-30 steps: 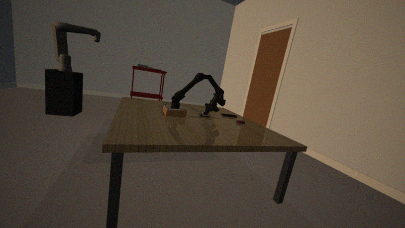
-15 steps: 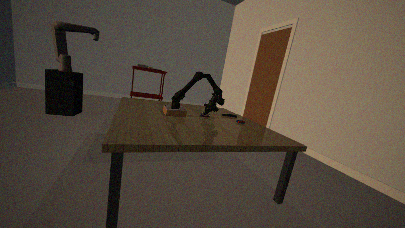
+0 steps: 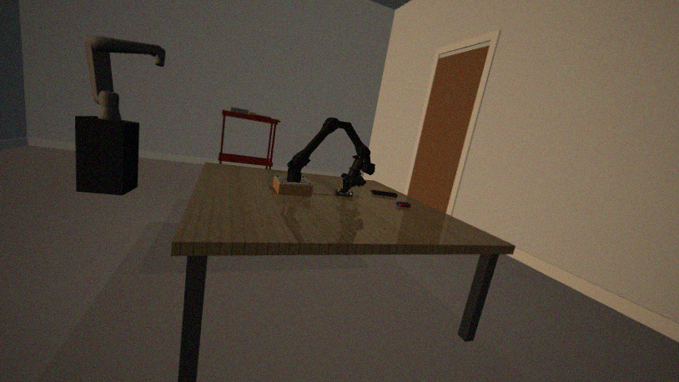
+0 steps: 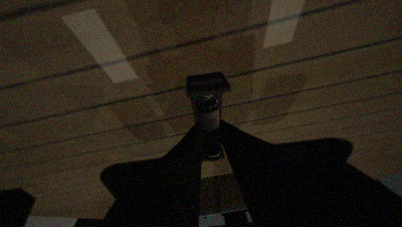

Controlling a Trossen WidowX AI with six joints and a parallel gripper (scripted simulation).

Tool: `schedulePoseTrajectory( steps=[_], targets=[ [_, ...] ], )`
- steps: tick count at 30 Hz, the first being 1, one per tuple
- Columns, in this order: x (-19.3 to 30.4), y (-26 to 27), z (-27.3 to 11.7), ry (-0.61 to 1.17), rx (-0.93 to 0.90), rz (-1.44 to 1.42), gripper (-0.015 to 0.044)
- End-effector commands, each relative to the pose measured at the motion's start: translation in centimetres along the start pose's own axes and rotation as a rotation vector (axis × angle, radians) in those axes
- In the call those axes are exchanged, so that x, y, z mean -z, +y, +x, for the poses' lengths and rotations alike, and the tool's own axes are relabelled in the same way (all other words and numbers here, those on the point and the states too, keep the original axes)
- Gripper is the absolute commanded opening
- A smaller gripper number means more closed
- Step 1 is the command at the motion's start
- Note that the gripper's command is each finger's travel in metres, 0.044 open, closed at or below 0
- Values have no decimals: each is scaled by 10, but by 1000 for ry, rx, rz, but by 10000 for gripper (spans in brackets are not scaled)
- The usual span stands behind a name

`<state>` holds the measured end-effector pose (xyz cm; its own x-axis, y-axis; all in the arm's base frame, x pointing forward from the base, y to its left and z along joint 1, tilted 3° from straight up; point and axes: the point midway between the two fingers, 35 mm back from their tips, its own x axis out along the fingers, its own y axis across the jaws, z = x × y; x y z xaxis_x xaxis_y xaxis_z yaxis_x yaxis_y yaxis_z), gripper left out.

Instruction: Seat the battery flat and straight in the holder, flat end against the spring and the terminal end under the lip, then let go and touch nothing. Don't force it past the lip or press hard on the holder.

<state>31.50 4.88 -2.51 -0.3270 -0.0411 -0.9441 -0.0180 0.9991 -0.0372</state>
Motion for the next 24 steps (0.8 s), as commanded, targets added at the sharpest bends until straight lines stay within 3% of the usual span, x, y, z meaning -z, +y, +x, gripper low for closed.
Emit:
schedulePoseTrajectory(
  steps=[1,24],
  targets=[
    [-6,0,0,-42,3,3,59],
    [-3,0,3,-144,2,5,59]
  ],
)
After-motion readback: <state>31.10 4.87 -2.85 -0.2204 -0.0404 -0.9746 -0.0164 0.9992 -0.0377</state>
